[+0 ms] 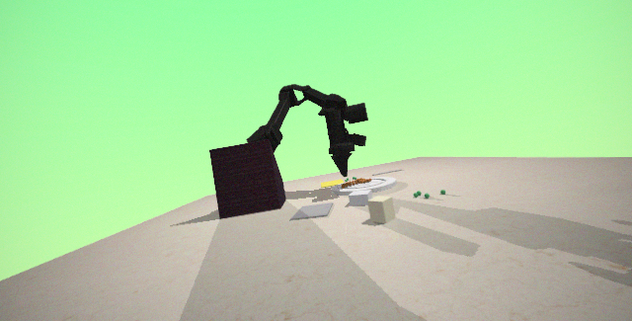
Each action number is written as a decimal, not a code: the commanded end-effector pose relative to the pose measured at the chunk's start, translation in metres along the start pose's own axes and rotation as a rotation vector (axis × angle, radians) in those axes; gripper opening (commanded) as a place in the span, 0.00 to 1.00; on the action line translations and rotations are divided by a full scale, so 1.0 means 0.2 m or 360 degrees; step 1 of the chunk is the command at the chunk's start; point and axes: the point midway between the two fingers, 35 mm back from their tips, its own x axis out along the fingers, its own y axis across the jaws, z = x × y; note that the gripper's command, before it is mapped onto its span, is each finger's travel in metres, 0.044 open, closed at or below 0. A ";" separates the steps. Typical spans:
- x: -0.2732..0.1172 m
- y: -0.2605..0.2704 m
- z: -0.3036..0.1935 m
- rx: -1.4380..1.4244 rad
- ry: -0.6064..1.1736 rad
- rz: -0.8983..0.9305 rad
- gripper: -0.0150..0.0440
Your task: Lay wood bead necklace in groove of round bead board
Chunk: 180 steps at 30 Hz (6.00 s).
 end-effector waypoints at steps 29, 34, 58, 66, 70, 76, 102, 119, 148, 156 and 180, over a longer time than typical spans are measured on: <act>0.14 0.00 0.00 -0.0009 0.0001 -0.0004 0.28; 0.14 0.00 0.00 -0.0009 0.0001 -0.0004 0.25; 0.14 0.00 0.00 -0.0009 0.0001 -0.0004 0.25; 0.12 0.00 0.00 0.0001 -0.0001 0.0001 0.25; 0.12 0.00 0.00 0.0002 -0.0001 0.0001 0.25; 0.12 -0.04 -0.05 0.0002 0.0000 0.0000 0.25; 0.14 -0.04 -0.05 -0.0008 -0.0001 0.0001 0.83; 0.12 -0.04 -0.05 0.0002 0.0000 0.0000 1.00; -0.01 -0.01 0.00 -0.0038 -0.0001 -0.0002 0.46; 0.01 -0.01 0.00 -0.0041 -0.0005 0.0000 0.46; 0.14 -0.01 0.00 -0.0049 0.0002 -0.0004 0.32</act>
